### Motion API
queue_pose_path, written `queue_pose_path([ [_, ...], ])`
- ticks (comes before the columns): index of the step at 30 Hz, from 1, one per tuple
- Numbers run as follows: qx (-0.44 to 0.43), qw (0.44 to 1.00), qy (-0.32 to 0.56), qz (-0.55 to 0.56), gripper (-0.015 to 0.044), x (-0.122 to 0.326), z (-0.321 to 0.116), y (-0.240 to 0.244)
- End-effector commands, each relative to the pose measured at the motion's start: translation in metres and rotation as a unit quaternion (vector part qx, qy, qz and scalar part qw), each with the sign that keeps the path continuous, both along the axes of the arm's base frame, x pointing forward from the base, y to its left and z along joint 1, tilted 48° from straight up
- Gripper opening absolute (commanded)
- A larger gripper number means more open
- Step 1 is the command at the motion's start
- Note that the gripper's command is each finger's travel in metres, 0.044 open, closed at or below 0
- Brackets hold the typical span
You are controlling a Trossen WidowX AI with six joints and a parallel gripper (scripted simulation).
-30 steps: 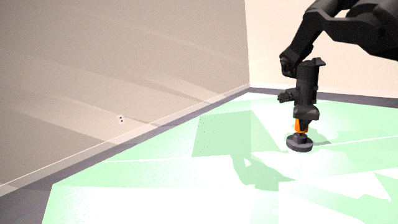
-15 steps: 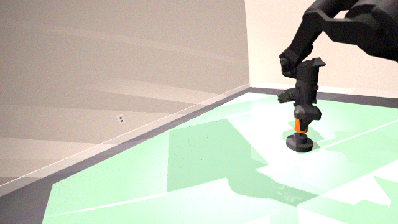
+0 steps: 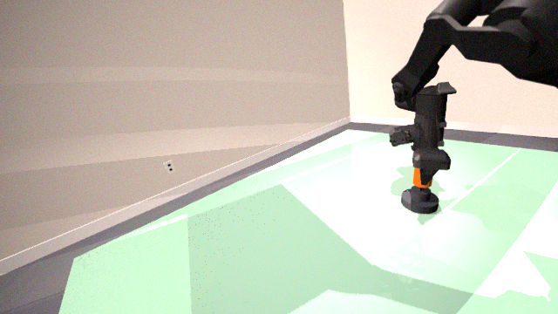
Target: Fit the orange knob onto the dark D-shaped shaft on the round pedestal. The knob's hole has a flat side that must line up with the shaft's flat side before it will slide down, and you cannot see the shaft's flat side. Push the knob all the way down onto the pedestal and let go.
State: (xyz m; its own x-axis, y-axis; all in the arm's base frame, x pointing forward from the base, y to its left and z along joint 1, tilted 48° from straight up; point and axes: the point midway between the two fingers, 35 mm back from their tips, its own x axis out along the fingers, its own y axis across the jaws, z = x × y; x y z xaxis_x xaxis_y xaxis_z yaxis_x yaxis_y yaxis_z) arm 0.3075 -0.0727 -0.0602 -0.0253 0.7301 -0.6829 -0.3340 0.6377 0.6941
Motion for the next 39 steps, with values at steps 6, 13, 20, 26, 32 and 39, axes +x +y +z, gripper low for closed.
queue_pose_path([
  [6, 0.0, 1.0, -0.011, 0.007, 0.0, 0.0026, 0.0018, -0.0052],
  [13, 0.002, 0.995, -0.078, 0.069, 0.0, 0.0018, 0.0007, -0.0048],
  [20, 0.002, 0.995, -0.078, 0.069, 0.0, 0.0009, 0.0004, -0.003],
  [26, 0.002, 0.995, -0.078, 0.069, 0.0, 0.002, 0.0007, -0.003],
  [32, 0.002, 0.995, -0.078, 0.069, 0.0, 0.0014, -0.0016, -0.0004],
  [39, 0.002, 0.995, -0.078, 0.069, 0.0, 0.0, 0.0006, -0.0028],
])
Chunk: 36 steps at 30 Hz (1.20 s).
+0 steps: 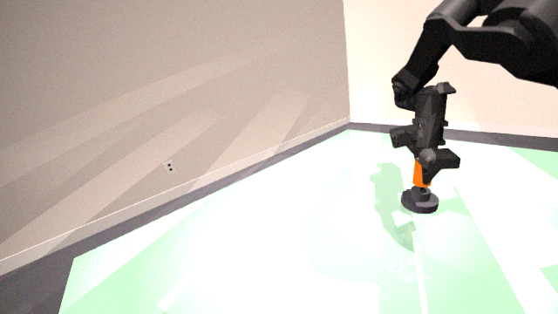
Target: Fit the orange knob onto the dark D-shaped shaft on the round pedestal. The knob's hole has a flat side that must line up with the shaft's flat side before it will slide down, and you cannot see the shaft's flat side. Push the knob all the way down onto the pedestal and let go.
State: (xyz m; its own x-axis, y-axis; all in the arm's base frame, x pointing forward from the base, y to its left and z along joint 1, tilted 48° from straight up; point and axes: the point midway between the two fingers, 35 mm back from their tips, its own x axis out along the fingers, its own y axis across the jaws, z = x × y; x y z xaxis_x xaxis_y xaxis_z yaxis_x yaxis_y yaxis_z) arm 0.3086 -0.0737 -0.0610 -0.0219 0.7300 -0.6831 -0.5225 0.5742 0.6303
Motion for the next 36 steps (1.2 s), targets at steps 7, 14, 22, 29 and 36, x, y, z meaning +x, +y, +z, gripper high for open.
queue_pose_path([
  [7, 0.0, 1.0, -0.02, 0.018, 0.0, -0.001, 0.003, -0.004],
  [14, 0.002, 0.995, -0.077, 0.071, 0.0, -0.001, 0.001, -0.003],
  [22, 0.002, 0.995, -0.077, 0.071, 0.0, 0.0, -0.001, 0.001],
  [29, 0.002, 0.995, -0.077, 0.071, 0.0, 0.0, -0.005, 0.006],
  [36, 0.002, 0.995, -0.077, 0.071, 0.0, 0.0, -0.011, 0.012],
])
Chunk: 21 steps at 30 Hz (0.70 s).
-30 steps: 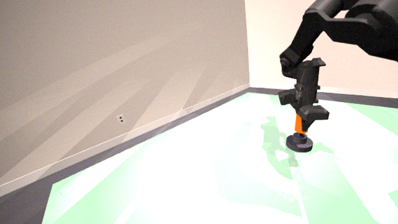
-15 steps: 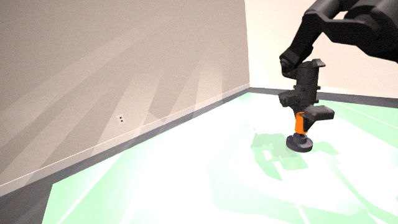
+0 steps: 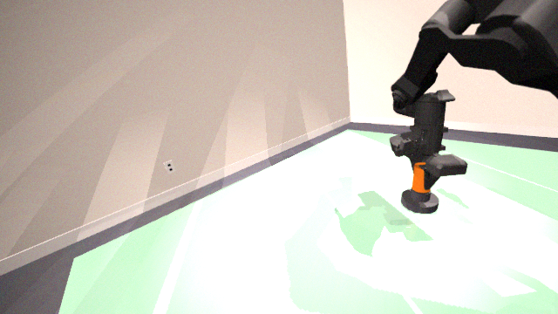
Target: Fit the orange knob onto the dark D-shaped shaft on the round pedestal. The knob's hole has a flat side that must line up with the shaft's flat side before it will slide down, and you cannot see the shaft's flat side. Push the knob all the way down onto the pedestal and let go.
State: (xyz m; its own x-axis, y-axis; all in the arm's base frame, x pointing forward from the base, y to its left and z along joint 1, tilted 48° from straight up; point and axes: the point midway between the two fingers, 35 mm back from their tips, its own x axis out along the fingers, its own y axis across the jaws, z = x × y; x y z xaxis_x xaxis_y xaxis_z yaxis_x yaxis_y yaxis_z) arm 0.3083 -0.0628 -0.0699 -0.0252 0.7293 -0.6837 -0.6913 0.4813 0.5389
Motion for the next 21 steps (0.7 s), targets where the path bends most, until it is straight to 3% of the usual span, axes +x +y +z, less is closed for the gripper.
queue_pose_path([
  [1, 0.001, 1.0, 0.0, -0.003, 0.0, 0.0, -0.003, 0.0018],
  [9, 0.0, 1.0, 0.0, 0.0, 0.0, -0.0002, -0.0018, 0.0016],
  [21, 0.0, 1.0, 0.0, 0.0, 0.0315, -0.0002, -0.0018, 0.0016],
])
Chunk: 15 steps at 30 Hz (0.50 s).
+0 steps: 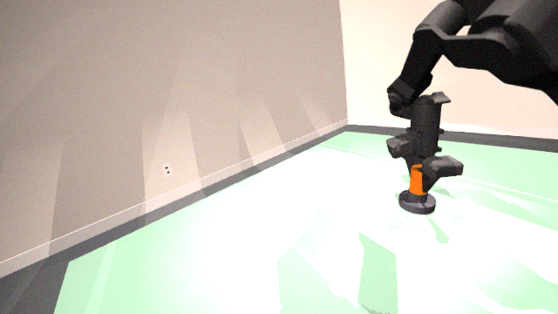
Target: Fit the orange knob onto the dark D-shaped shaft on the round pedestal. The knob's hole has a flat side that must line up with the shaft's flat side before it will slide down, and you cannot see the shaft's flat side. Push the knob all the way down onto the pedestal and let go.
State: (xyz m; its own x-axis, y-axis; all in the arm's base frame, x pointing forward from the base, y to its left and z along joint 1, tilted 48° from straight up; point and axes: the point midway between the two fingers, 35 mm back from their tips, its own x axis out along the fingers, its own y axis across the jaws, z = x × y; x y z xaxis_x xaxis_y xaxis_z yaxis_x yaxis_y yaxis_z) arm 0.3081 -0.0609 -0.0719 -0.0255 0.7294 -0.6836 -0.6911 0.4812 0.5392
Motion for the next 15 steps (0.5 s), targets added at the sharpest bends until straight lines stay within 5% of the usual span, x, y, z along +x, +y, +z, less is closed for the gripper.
queue_pose_path([
  [1, 0.0, 1.0, 0.0, 0.0, 0.0341, 0.0, 0.0, 0.0],
  [5, 0.0, 1.0, 0.0, 0.0, 0.044, 0.0, 0.0, 0.0],
  [15, -0.003, 1.0, 0.0, -0.001, 0.044, 0.005, 0.036, -0.043],
])
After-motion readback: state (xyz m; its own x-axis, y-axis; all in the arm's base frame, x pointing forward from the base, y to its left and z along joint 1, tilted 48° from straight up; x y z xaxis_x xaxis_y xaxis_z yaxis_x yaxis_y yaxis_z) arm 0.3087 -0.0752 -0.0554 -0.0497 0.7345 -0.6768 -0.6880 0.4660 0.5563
